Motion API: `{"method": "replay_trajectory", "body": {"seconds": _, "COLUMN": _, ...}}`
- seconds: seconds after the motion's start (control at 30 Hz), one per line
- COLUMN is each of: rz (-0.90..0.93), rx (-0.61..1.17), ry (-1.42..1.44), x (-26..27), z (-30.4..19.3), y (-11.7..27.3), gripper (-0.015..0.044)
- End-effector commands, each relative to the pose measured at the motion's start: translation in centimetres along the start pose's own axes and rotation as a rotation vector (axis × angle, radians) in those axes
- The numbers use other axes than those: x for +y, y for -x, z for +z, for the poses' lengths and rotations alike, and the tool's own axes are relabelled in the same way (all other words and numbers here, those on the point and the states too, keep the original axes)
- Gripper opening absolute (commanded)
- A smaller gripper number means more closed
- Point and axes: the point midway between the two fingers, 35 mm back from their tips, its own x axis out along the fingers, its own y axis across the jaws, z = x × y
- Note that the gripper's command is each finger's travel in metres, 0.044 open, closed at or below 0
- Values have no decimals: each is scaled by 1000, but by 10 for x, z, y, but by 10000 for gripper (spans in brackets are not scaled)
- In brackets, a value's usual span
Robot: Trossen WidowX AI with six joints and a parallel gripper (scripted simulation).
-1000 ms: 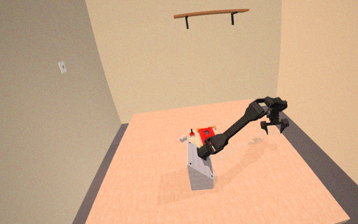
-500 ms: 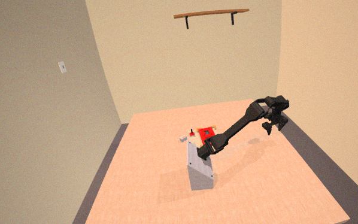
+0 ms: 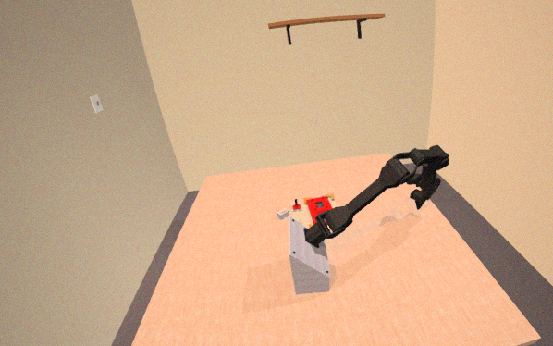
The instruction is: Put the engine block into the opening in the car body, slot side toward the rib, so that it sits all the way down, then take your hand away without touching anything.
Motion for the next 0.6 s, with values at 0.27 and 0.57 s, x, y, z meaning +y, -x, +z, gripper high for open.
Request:
{"method": "replay_trajectory", "body": {"seconds": 0.27, "rz": 3, "rx": -121, "ry": 94, "x": -9, "z": 73, "y": -15, "gripper": 440}}
{"method": "replay_trajectory", "body": {"seconds": 0.57, "rz": 108, "rx": -223, "ry": 77, "x": 14, "z": 211, "y": -33, "gripper": 440}}
